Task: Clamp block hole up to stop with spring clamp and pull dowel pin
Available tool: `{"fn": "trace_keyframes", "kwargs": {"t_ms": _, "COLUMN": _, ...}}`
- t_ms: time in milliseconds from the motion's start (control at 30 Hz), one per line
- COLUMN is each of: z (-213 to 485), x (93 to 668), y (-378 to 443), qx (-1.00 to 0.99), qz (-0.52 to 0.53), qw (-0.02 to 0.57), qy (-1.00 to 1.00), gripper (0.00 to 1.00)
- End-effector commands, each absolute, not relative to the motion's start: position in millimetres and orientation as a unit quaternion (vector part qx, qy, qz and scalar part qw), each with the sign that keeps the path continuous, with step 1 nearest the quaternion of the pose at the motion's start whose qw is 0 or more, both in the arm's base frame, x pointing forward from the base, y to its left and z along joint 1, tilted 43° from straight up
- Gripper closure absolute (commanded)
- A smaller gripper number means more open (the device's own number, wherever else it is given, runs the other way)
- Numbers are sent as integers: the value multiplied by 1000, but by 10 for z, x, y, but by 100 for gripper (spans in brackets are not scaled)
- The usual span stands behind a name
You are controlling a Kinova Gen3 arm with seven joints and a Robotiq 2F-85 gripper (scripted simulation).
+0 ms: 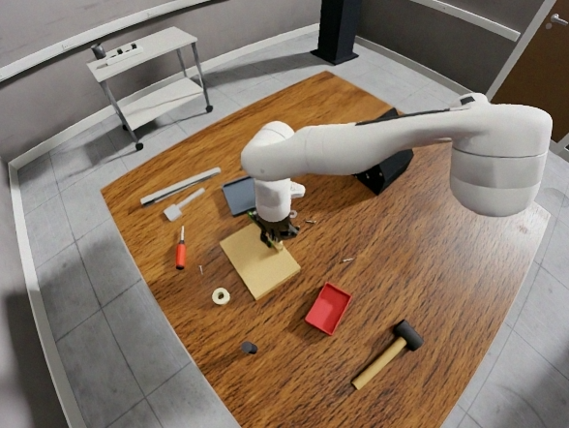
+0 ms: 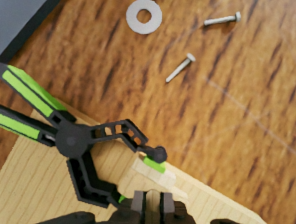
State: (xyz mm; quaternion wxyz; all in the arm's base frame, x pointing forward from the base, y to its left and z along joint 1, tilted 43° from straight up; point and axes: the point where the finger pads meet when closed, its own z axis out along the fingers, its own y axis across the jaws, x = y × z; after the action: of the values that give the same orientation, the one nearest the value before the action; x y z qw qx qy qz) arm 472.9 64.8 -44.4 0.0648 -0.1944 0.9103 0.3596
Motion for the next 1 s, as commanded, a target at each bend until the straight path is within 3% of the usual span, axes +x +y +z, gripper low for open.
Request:
{"fn": "trace_keyframes", "kwargs": {"t_ms": 0, "z": -438, "x": 4735, "y": 639, "qx": -198, "qz": 359, "qw": 67, "qy": 910, "gripper": 90}}
{"fn": "trace_keyframes", "kwargs": {"t_ms": 967, "z": -437, "x": 4735, "y": 637, "qx": -243, "qz": 355, "qw": 85, "qy": 899, "gripper": 90}}
